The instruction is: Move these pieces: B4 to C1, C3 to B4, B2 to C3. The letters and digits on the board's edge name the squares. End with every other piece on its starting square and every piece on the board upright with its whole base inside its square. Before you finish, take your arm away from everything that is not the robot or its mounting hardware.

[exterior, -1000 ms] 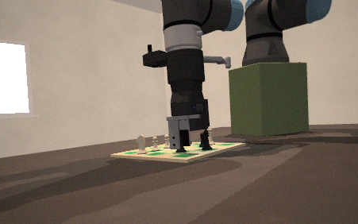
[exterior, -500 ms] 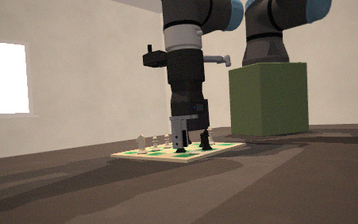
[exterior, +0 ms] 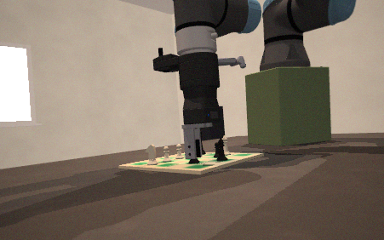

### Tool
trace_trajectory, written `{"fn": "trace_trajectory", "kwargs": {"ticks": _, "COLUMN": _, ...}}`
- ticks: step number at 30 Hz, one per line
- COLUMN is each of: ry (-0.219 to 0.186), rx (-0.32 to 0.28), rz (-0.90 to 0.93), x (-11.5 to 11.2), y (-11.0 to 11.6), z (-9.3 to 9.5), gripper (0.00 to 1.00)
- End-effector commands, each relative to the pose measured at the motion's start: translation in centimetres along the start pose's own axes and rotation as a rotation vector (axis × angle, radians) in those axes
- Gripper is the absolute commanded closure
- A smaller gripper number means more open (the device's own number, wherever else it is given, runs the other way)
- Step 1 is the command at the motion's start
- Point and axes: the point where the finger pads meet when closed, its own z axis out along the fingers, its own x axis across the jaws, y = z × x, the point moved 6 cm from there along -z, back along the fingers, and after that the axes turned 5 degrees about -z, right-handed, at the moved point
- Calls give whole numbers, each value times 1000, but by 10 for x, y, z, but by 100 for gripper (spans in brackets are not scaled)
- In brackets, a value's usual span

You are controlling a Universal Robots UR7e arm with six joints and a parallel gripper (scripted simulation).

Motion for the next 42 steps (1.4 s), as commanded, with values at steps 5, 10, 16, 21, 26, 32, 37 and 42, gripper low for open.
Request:
{"fn": "trace_trajectory", "kwargs": {"ticks": 5, "ry": -1, "rx": 1, "rz": 0, "x": 0, "y": 0, "z": 0, "gripper": 100}}
{"fn": "trace_trajectory", "kwargs": {"ticks": 10, "ry": -1, "rx": 1, "rz": 0, "x": 0, "y": 0, "z": -1, "gripper": 100}}
{"fn": "trace_trajectory", "kwargs": {"ticks": 16, "ry": -1, "rx": 1, "rz": 0, "x": 0, "y": 0, "z": -9, "gripper": 100}}
{"fn": "trace_trajectory", "kwargs": {"ticks": 21, "ry": -1, "rx": 1, "rz": 0, "x": 0, "y": 0, "z": -25, "gripper": 100}}
{"fn": "trace_trajectory", "kwargs": {"ticks": 26, "ry": -1, "rx": 1, "rz": 0, "x": 0, "y": 0, "z": -43, "gripper": 100}}
{"fn": "trace_trajectory", "kwargs": {"ticks": 32, "ry": -1, "rx": 1, "rz": 0, "x": 0, "y": 0, "z": -66, "gripper": 100}}
{"fn": "trace_trajectory", "kwargs": {"ticks": 37, "ry": -1, "rx": 1, "rz": 0, "x": 0, "y": 0, "z": -86, "gripper": 100}}
{"fn": "trace_trajectory", "kwargs": {"ticks": 42, "ry": -1, "rx": 1, "rz": 0, "x": 0, "y": 0, "z": -97, "gripper": 100}}
